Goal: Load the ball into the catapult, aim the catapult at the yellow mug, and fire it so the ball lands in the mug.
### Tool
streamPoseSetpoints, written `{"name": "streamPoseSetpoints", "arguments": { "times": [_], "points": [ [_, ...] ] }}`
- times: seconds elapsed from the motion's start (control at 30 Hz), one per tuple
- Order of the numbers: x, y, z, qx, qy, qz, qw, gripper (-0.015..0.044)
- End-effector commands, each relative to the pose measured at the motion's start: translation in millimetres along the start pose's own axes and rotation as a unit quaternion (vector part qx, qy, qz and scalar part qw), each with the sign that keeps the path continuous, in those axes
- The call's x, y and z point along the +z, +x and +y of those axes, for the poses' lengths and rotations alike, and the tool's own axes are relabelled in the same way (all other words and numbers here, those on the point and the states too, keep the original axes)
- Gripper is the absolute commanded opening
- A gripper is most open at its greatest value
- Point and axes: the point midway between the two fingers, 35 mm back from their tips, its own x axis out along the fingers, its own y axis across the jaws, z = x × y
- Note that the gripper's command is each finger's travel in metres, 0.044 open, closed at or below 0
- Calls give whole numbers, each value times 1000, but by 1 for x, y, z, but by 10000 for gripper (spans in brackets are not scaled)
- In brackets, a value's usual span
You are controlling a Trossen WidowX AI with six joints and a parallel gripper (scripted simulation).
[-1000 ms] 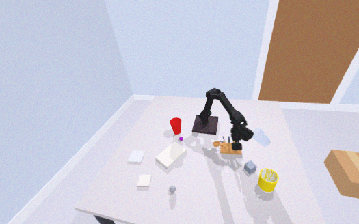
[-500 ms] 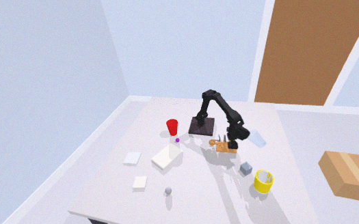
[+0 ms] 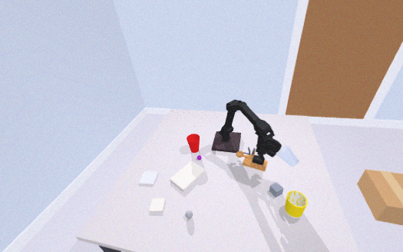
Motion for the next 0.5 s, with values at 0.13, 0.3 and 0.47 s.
{"name": "streamPoseSetpoints", "arguments": {
  "times": [0.13, 0.3, 0.47],
  "points": [
    [1, -1, -5, -2, 145, -1, 989, 0],
    [1, -1, -10, -2, 230, -1, 973, 0],
    [0, -1, -21, -3, 311, -1, 950, 0]
  ]
}}
